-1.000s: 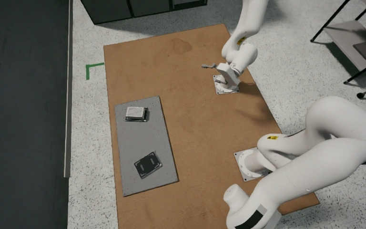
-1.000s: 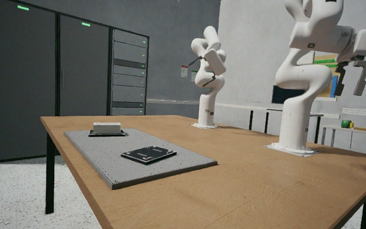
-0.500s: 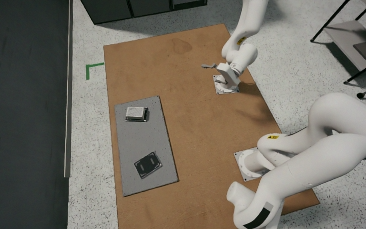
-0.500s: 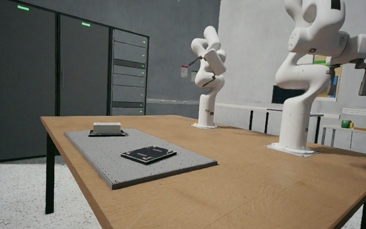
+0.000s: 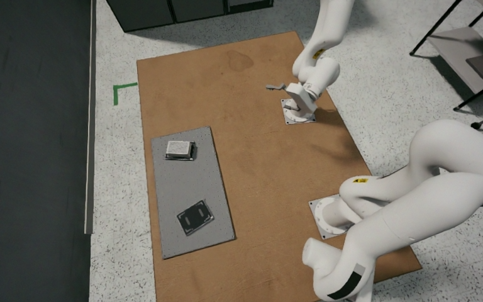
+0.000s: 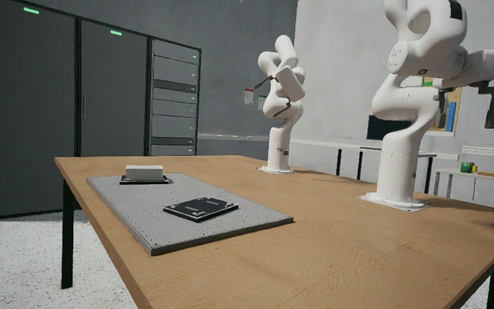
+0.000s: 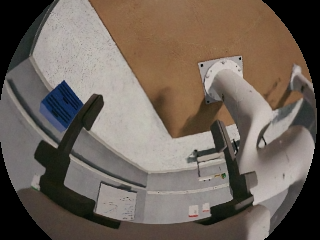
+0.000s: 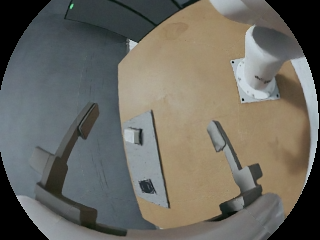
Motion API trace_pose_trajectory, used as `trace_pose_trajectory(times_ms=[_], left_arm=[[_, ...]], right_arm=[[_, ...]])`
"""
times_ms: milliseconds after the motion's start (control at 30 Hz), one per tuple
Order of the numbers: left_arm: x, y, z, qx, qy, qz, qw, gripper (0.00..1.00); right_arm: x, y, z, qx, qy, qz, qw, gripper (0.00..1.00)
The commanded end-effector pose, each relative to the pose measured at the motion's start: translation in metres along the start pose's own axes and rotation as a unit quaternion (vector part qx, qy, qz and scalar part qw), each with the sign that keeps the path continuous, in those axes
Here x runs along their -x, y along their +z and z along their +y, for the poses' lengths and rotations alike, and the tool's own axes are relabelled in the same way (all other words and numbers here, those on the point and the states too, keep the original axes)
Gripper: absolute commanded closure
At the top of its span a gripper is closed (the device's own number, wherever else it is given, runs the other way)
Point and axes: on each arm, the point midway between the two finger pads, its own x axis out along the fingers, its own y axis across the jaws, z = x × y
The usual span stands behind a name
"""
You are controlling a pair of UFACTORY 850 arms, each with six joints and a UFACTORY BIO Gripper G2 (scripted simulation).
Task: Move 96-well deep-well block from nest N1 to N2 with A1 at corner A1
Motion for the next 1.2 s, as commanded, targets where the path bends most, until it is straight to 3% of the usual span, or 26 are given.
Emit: trace_pose_trajectory(times_ms=[0,867,1167], left_arm=[[0.0013,-0.003,-0.0062,0.014,0.001,0.006,0.9999,0.0],[0.0017,-0.0059,-0.01,0.024,0.001,0.009,0.9997,0.0],[0.0018,-0.0129,-0.0104,0.038,0.001,0.009,0.9992,0.0]], right_arm=[[0.0006,-0.0001,0.0006,-0.001,0.0,0.0,1.0,0.0],[0.0006,-0.0001,0.0006,-0.001,0.0,0.0,1.0,0.0],[0.0006,-0.0001,0.0006,-0.001,0.0,0.0,1.0,0.0]])
